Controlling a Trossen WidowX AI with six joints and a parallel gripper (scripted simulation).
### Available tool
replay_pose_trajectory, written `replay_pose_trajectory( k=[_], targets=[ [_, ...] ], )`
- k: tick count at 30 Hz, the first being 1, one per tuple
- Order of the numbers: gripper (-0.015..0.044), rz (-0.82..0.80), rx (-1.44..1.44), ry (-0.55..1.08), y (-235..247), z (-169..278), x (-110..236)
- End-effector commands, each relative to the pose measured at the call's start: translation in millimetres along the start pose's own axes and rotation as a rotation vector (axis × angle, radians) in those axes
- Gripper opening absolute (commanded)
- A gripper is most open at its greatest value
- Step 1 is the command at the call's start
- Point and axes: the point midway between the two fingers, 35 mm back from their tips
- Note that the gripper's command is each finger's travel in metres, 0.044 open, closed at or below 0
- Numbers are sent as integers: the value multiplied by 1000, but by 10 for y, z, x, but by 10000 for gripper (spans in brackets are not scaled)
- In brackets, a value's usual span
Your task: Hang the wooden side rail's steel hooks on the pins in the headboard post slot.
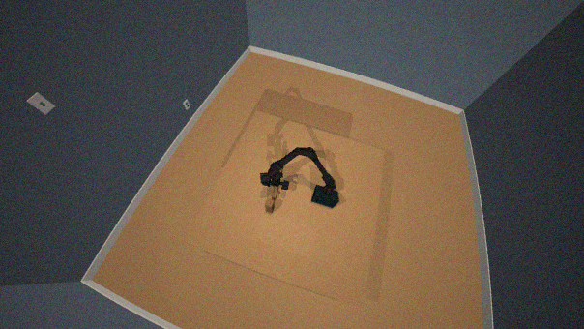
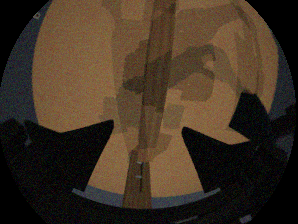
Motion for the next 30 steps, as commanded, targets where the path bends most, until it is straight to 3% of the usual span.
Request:
replay_pose_trajectory(
  k=[1,30],
  targets=[
    [440,6,7,-5,-9,1,-100],
    [440,5,5,-8,-21,-9,-567]
  ],
)
Point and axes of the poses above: the point midway between the two fingers, 35 mm back from their tips, its own x axis back along the fingers, its own y axis across the jaws, z = x × y, and after that the axes turned 4 degrees about x, right-handed
